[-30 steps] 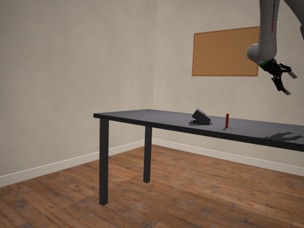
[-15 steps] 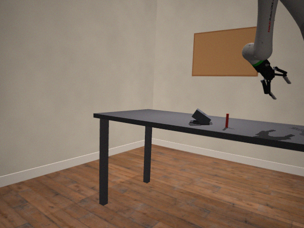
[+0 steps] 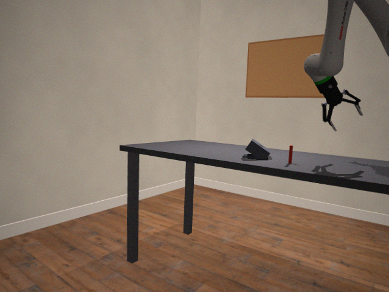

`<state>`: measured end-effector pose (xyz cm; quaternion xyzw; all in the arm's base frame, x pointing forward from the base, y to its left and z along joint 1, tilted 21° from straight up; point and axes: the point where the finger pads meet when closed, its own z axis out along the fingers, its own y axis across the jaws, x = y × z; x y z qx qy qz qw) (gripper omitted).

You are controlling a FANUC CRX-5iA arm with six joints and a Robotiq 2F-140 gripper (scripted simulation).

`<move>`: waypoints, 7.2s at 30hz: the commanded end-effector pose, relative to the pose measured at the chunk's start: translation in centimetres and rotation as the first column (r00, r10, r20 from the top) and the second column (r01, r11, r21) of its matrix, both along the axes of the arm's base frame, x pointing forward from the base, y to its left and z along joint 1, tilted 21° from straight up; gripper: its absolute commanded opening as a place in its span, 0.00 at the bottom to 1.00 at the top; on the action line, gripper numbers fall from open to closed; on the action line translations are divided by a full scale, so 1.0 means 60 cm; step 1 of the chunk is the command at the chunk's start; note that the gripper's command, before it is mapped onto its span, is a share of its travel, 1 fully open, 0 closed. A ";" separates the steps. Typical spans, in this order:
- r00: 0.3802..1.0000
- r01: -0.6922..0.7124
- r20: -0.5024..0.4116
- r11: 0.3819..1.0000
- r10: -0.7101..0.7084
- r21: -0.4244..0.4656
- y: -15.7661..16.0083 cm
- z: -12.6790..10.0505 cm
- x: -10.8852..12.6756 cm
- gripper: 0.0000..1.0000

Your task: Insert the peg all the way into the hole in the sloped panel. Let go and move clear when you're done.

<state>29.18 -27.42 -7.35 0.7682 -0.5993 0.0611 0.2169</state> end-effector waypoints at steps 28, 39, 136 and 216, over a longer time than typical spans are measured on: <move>0.738 0.487 0.395 0.837 -0.547 0.250 0.212 -0.001 0.206 1.00; 0.575 0.590 0.414 0.708 -0.706 0.388 0.294 0.007 0.260 1.00; 0.046 0.699 0.154 0.142 -0.987 0.701 0.557 -0.050 0.413 0.88; -0.025 0.661 0.186 0.123 -0.982 0.740 0.499 0.090 0.466 0.00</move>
